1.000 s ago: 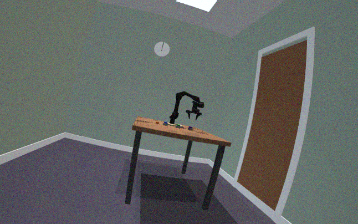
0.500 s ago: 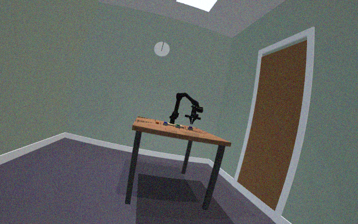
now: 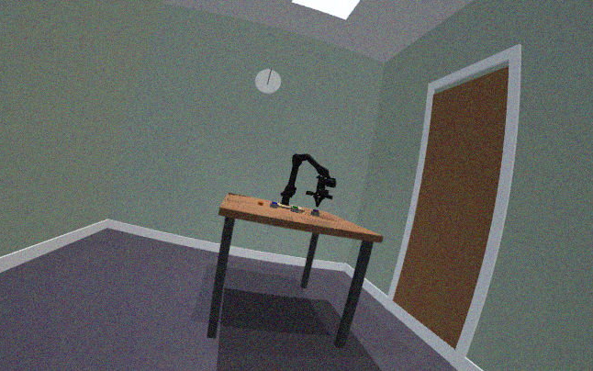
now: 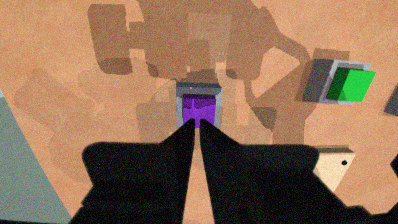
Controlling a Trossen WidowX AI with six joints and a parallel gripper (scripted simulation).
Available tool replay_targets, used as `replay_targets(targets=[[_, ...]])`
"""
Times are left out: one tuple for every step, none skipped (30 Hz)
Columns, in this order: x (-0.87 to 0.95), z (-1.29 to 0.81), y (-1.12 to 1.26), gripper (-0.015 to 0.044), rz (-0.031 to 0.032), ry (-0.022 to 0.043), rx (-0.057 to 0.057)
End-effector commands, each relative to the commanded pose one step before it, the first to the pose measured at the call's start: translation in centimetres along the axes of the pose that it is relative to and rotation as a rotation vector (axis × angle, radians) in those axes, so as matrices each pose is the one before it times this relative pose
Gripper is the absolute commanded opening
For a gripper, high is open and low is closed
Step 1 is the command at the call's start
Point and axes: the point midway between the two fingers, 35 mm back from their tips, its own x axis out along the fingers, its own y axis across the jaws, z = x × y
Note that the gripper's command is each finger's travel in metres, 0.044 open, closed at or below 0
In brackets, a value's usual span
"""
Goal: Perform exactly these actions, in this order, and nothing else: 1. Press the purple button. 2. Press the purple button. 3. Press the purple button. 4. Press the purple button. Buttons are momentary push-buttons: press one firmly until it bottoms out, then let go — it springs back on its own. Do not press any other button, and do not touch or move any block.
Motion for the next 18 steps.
replay_targets(targets=[[0.856,-0.047,-0.151,0.0020,-0.00961,0.00314,-0.0035],[0.164,0.001,0.001,0.0020,-0.00001,0.00000,0.0000],[0.164,0.001,0.001,0.0020,-0.00001,0.00000,0.0000],[0.163,0.000,0.000,0.0020,-0.00001,0.00000,0.0000],[0.163,-0.001,-0.001,0.0020,-0.00001,0.00000,0.0000],[0.163,-0.002,-0.002,0.0020,-0.00001,0.00000,0.0000],[0.163,-0.002,-0.002,0.0020,-0.00001,0.00000,0.0000],[0.162,-0.003,-0.003,0.0020,-0.00001,0.00000,0.0000],[0.162,-0.004,-0.004,0.0020,-0.00001,0.00000,0.0000],[0.162,-0.005,-0.005,0.0020,-0.00001,0.00001,0.0000],[0.162,-0.005,-0.006,0.0020,-0.00001,0.00001,0.0000],[0.161,-0.006,-0.006,0.0020,-0.00001,0.00001,0.0000],[0.161,-0.007,-0.007,0.0020,-0.00001,0.00001,0.0000],[0.132,-0.006,-0.006,0.0020,-0.00001,0.00001,0.0000],[0.079,-0.004,-0.004,0.0020,-0.00001,0.00000,0.0000],[0.026,-0.001,-0.001,0.0020,0.00000,0.00000,0.0000],[0.000,0.000,0.000,0.0020,0.00000,0.00000,0.0000],[0.000,0.000,0.000,0.0020,0.00000,0.00000,0.0000]])
